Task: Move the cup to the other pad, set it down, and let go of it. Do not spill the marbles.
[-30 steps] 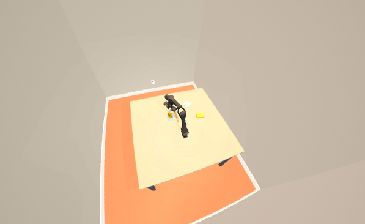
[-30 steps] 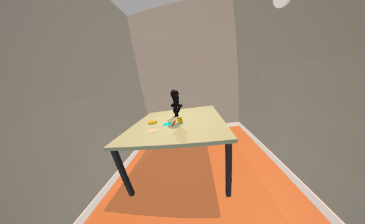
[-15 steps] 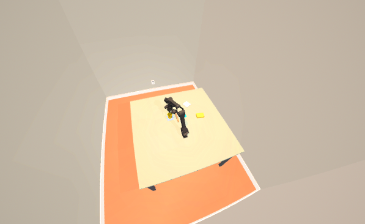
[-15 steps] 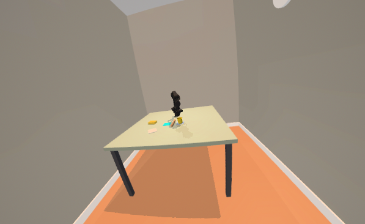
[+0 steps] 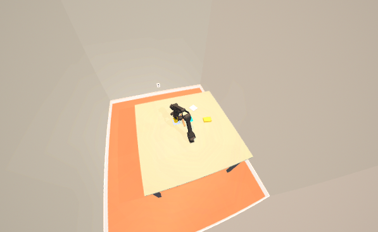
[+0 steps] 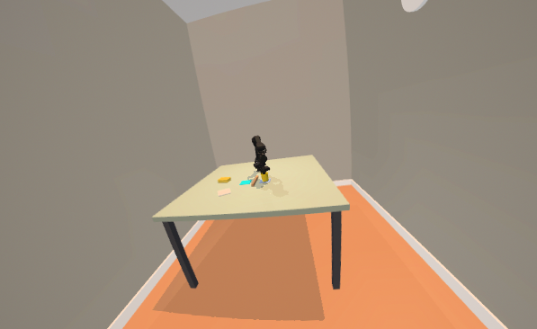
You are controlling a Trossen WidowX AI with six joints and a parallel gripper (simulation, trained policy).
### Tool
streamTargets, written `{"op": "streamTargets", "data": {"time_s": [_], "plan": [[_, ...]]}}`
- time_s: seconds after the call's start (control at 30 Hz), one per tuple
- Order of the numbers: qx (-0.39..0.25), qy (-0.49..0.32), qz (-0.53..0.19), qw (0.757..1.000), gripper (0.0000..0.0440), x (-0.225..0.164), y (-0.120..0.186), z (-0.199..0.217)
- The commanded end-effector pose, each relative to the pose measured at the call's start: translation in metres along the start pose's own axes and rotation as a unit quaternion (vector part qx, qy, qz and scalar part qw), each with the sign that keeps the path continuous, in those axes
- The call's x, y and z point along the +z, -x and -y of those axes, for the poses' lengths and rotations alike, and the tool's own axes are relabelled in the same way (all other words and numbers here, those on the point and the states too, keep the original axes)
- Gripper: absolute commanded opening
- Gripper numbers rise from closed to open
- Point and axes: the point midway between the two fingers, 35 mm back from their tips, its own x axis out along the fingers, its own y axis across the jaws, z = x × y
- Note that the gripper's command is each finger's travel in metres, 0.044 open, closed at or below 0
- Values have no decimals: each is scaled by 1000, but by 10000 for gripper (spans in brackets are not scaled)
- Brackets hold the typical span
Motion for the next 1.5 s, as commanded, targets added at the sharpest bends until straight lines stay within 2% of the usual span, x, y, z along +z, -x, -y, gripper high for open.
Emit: {"op": "streamTargets", "data": {"time_s": [0.0, 0.17, 0.4, 0.47, 0.83, 1.2, 1.47], "plan": [[-10, 10, 1, 1000, 193, -1, -16, 0], [-14, 27, -2, 1000, 189, -4, -34, 0], [-8, 47, 4, 999, 31, -1, -38, 2], [-7, 51, 6, 999, 1, -1, -37, 3], [12, 37, 10, 999, 7, 6, -10, 13], [40, -11, 15, 999, 1, 21, 25, 27], [62, -46, 22, 997, 0, 40, 40, 32]]}}
